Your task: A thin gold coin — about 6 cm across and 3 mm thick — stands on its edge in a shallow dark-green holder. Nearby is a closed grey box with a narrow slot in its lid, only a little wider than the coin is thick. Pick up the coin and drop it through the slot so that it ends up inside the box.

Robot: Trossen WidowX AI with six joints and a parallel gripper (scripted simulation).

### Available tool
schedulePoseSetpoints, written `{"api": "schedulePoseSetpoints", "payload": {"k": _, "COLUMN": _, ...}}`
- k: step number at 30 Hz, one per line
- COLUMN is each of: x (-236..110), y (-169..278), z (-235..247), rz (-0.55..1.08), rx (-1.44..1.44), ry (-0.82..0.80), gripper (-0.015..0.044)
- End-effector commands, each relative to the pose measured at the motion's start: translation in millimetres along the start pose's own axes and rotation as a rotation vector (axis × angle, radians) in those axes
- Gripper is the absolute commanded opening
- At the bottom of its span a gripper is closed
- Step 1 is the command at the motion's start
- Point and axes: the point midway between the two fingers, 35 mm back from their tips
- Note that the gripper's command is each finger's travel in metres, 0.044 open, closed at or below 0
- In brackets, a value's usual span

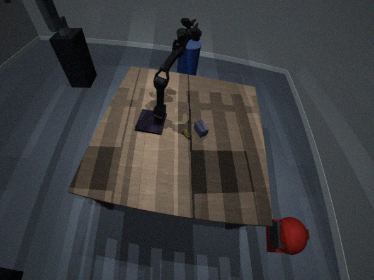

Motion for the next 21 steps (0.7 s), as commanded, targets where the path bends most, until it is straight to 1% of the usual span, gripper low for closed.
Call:
{"api": "schedulePoseSetpoints", "payload": {"k": 1, "x": -7.4, "y": -20.5, "z": -58.3, "rz": 0.019, "rx": -0.13, "ry": 0.173, "gripper": 0.0161}}
{"api": "schedulePoseSetpoints", "payload": {"k": 5, "x": -25.0, "y": -44.4, "z": -119.8, "rz": 0.043, "rx": -0.239, "ry": 0.364, "gripper": 0.0161}}
{"api": "schedulePoseSetpoints", "payload": {"k": 9, "x": -54.2, "y": -73.0, "z": -172.8, "rz": 0.064, "rx": -0.321, "ry": 0.543, "gripper": 0.0161}}
{"api": "schedulePoseSetpoints", "payload": {"k": 14, "x": -103.2, "y": -109.0, "z": -228.0, "rz": 0.09, "rx": -0.389, "ry": 0.761, "gripper": 0.0161}}
{"api": "schedulePoseSetpoints", "payload": {"k": 17, "x": -128.5, "y": -123.6, "z": -249.9, "rz": 0.105, "rx": -0.409, "ry": 0.861, "gripper": 0.0161}}
{"api": "schedulePoseSetpoints", "payload": {"k": 21, "x": -182.1, "y": -147.6, "z": -288.0, "rz": 0.144, "rx": -0.428, "ry": 1.066, "gripper": 0.0161}}
Point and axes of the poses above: the point midway between the two fingers, 35 mm back from their tips, its own x axis out along the fingers, its own z axis across the jaws, y = z × x, and after that the axes turned 12 degrees about -x, right-handed
